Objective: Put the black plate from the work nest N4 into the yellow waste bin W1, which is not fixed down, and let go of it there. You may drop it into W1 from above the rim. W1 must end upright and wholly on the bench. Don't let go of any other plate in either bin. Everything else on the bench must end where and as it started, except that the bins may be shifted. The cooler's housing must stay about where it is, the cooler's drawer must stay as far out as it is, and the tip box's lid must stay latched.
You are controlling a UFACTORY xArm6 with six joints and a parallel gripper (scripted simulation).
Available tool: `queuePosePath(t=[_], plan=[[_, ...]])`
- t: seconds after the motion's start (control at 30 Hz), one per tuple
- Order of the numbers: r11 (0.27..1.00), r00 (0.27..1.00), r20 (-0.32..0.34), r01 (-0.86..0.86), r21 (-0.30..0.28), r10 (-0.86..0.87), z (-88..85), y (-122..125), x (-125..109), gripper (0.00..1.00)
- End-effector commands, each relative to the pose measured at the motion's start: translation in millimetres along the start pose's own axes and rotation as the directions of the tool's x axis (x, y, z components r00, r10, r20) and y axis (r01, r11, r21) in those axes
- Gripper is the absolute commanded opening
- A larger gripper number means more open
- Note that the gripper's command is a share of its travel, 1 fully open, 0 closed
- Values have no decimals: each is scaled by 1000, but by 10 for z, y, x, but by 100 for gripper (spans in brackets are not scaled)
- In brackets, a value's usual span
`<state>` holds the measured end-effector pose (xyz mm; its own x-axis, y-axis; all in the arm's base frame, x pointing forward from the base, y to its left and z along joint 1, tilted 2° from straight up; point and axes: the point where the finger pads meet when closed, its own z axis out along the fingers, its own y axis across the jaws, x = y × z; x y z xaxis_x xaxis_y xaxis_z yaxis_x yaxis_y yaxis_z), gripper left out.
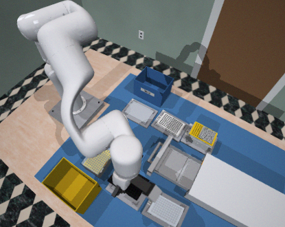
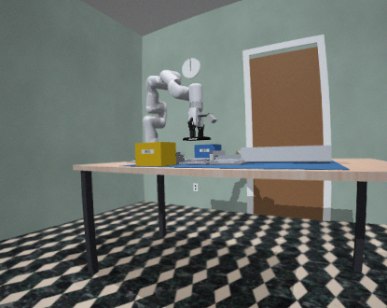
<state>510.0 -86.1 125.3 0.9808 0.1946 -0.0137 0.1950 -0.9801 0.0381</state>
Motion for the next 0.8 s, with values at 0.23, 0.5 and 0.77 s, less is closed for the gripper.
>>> queuePosePath(t=[0.23,0.5,0.77], plan=[[1000,1000,-4,0,-2,0,-119,5,12,0],[1000,1000,-4,7,-2,-7,-119,68,-74,0],[1000,1000,-4,7,-2,-7,-118,162,-204,0]])
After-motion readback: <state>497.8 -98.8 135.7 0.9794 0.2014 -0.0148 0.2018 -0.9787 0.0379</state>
